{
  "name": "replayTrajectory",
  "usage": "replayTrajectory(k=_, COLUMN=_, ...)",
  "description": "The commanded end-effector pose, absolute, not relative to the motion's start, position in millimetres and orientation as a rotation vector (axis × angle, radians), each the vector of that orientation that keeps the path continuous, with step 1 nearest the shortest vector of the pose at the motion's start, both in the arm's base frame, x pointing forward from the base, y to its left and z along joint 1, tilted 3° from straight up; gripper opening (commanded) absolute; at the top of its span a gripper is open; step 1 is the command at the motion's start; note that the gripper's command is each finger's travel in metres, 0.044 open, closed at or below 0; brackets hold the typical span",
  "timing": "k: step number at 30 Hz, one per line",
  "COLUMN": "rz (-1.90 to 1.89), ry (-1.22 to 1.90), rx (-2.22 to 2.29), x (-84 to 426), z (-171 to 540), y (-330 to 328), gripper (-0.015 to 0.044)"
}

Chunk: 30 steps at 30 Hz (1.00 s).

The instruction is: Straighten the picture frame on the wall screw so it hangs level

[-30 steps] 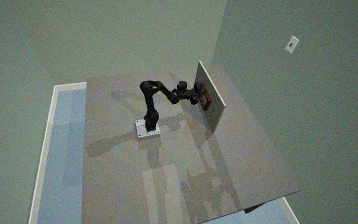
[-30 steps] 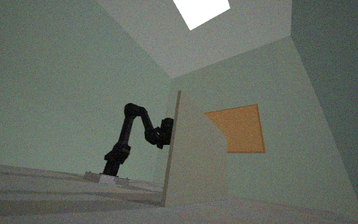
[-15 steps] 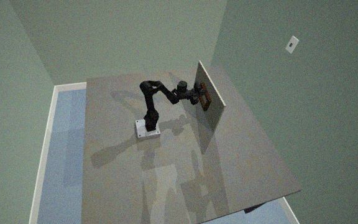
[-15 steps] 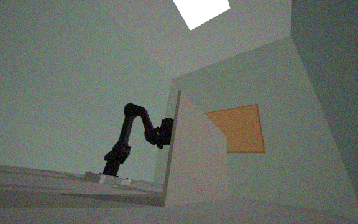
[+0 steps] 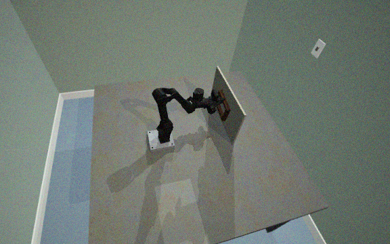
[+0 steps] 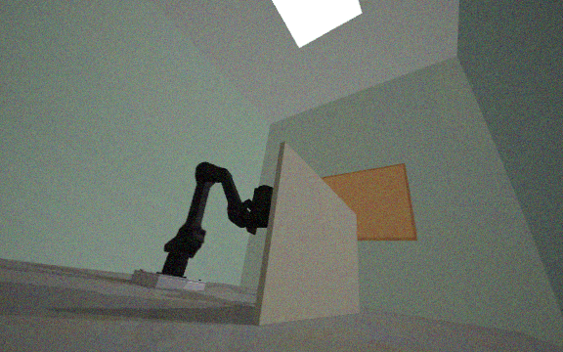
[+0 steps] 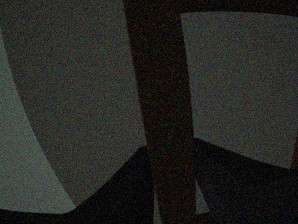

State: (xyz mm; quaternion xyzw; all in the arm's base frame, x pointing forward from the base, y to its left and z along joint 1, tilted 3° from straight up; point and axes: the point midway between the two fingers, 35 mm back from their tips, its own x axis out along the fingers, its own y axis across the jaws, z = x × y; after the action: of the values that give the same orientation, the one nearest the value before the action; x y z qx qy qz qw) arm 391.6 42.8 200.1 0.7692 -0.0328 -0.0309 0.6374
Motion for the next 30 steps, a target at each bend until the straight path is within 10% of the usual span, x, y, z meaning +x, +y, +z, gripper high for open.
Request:
replayTrajectory(k=1, rz=-0.059, ry=-0.091, rx=1.757, x=392.6, z=205.7, y=42.7, gripper=0.0000)
replayTrajectory(k=30, rz=-0.059, ry=-0.091, rx=1.757, x=393.1, z=207.0, y=48.0, gripper=0.0000)
